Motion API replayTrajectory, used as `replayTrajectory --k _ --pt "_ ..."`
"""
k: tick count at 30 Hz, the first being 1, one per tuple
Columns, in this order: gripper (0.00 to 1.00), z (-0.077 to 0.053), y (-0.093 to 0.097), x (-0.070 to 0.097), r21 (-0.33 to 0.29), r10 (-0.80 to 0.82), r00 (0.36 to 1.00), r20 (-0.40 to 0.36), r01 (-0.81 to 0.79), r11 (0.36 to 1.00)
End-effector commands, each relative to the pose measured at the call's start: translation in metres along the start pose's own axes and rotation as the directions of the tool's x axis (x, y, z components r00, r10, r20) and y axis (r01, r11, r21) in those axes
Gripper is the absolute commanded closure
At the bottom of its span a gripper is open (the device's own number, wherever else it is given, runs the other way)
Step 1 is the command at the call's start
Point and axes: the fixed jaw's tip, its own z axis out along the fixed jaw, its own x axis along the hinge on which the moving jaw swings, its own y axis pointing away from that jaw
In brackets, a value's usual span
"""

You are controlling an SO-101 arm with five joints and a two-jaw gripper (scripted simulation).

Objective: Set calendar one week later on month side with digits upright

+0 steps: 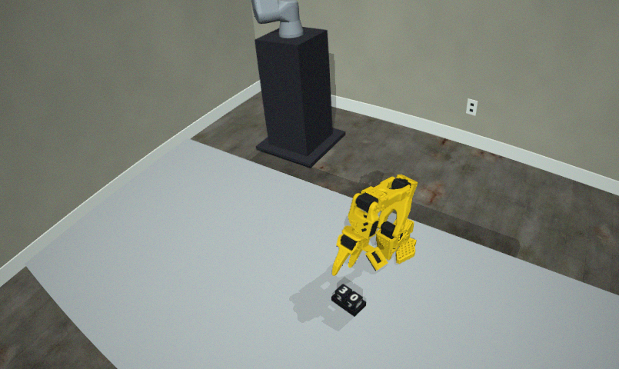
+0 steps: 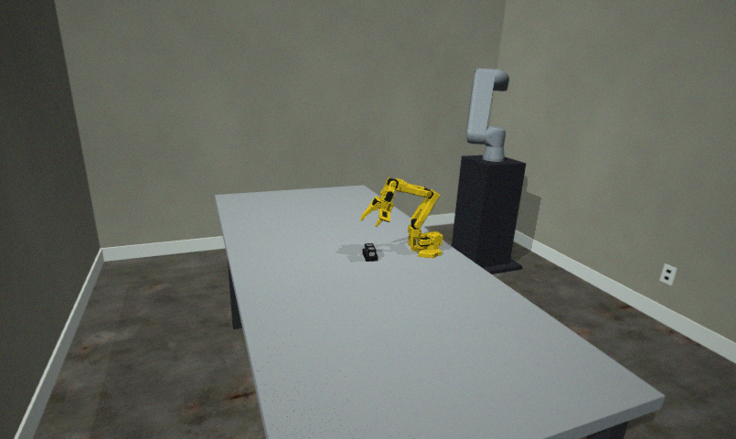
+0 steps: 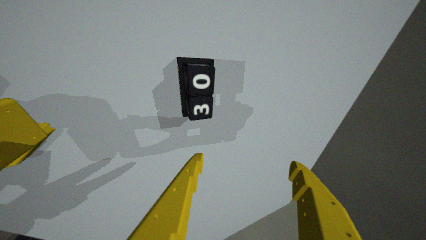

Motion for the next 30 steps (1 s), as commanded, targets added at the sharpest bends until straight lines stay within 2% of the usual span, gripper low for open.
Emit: replayTrajectory --k 1,3,9,13,17,30 --pt "0.65 0.009 0.001 0.001 -0.073 0.012 1.000 -0.001 -0.012 0.997" --pt "0.65 0.009 0.001 0.001 -0.073 0.012 1.000 -0.001 -0.012 0.997" --pt "0.65 0.031 0.013 0.001 -0.239 0.012 1.000 0.000 -0.012 0.971" --pt "0.65 0.039 0.019 0.001 -0.300 0.013 1.000 0.000 -0.012 0.954" --pt "0.65 0.041 0.021 0.001 -0.317 0.013 1.000 0.000 -0.012 0.948" --pt "0.65 0.041 0.021 0.001 -0.317 0.013 1.000 0.000 -0.012 0.948"
